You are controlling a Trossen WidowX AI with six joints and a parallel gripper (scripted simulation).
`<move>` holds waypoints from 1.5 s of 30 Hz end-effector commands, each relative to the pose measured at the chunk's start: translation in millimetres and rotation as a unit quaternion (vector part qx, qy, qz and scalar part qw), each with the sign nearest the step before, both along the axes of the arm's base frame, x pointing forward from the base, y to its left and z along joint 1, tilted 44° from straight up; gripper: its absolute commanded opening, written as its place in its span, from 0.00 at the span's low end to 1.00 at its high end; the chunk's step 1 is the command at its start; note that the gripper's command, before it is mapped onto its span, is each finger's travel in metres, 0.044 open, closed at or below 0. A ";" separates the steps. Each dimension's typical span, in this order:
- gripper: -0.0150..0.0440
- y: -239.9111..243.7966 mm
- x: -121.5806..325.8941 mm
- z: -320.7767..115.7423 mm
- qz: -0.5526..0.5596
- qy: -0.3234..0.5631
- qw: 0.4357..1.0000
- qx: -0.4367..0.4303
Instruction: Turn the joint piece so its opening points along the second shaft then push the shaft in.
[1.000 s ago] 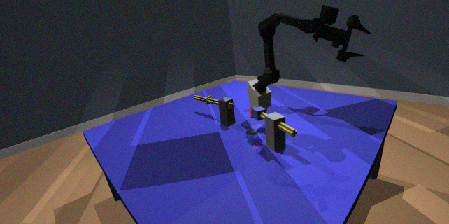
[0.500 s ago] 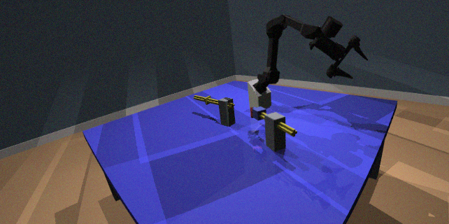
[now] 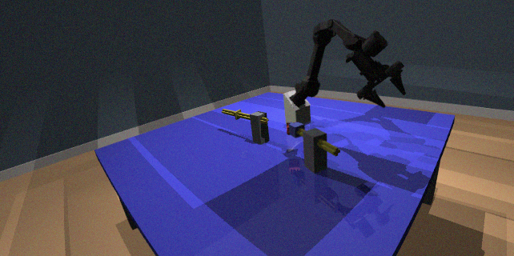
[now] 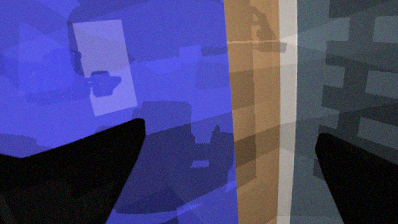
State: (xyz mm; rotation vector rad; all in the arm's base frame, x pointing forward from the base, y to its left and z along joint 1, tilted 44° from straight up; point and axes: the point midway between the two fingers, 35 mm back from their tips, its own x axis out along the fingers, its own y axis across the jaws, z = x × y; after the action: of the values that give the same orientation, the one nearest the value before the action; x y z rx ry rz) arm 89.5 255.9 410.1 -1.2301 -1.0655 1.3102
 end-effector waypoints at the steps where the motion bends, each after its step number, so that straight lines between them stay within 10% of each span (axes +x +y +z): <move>1: 1.00 -1.6 14.3 -13.2 -0.024 0.037 0.999 -0.019; 23: 1.00 -45.9 99.4 -102.7 -0.212 0.288 0.926 -0.119; 45: 1.00 -122.8 136.1 -180.9 -0.376 0.551 0.733 -0.133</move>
State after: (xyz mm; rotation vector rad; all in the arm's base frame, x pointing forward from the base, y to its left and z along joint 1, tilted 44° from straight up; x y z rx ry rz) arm 225.1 141.0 238.0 -0.7290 0.4049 1.2179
